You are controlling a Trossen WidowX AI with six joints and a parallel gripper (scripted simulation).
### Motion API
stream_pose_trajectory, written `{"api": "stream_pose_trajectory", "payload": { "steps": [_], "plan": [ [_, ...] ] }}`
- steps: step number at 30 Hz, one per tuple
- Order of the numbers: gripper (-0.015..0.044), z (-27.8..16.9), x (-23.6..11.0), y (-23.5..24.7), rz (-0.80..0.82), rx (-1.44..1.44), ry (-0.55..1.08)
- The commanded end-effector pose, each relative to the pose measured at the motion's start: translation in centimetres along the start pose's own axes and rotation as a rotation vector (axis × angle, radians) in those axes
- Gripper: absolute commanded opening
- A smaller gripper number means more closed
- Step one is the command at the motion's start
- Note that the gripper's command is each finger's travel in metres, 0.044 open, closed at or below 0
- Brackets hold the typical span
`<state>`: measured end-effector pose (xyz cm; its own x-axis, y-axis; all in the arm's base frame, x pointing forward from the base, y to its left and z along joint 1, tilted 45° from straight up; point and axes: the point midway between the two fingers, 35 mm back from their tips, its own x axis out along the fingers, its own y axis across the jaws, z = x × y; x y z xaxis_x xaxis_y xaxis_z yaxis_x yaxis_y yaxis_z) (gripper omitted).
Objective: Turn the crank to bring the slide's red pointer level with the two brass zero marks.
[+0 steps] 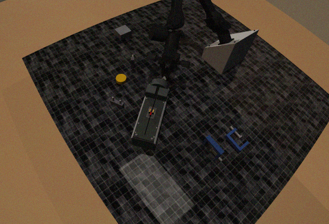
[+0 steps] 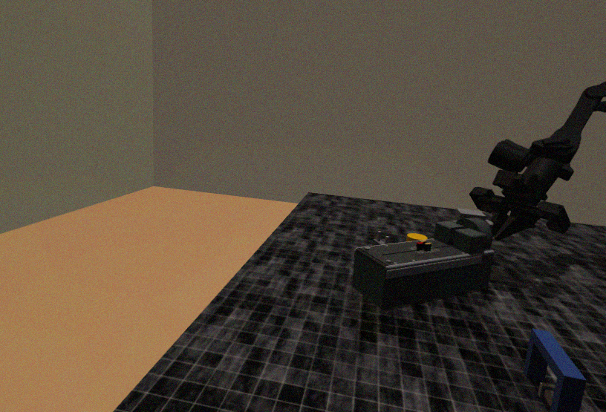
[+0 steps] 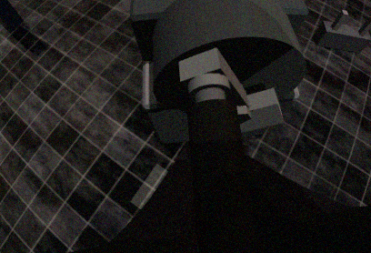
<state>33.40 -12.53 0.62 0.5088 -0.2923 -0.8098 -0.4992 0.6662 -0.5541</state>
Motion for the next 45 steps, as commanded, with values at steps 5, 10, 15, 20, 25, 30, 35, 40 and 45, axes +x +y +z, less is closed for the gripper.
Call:
{"api": "stream_pose_trajectory", "payload": {
  "steps": [5, 10, 15, 20, 25, 30, 35, 40, 45],
  "plan": [
    [0.0000, 0.29, -0.36, -0.88, -0.022, 0.002, -0.010],
    [0.0000, 0.30, -0.37, -0.95, -0.022, 0.002, -0.010],
    [0.0000, 0.30, -0.37, -1.01, -0.022, 0.002, -0.010],
    [0.0000, 0.30, -0.38, -1.06, -0.022, 0.002, -0.010],
    [0.0000, 0.30, -0.38, -1.10, -0.022, 0.002, -0.010],
    [0.0000, 0.30, -0.38, -1.16, -0.022, 0.002, -0.010],
    [0.0000, 0.30, -0.38, -1.19, -0.022, 0.002, -0.010],
    [0.0000, 0.30, -0.38, -1.24, -0.022, 0.002, -0.010],
    [0.0000, 0.30, -0.38, -1.28, -0.022, 0.002, -0.010]
  ]
}}
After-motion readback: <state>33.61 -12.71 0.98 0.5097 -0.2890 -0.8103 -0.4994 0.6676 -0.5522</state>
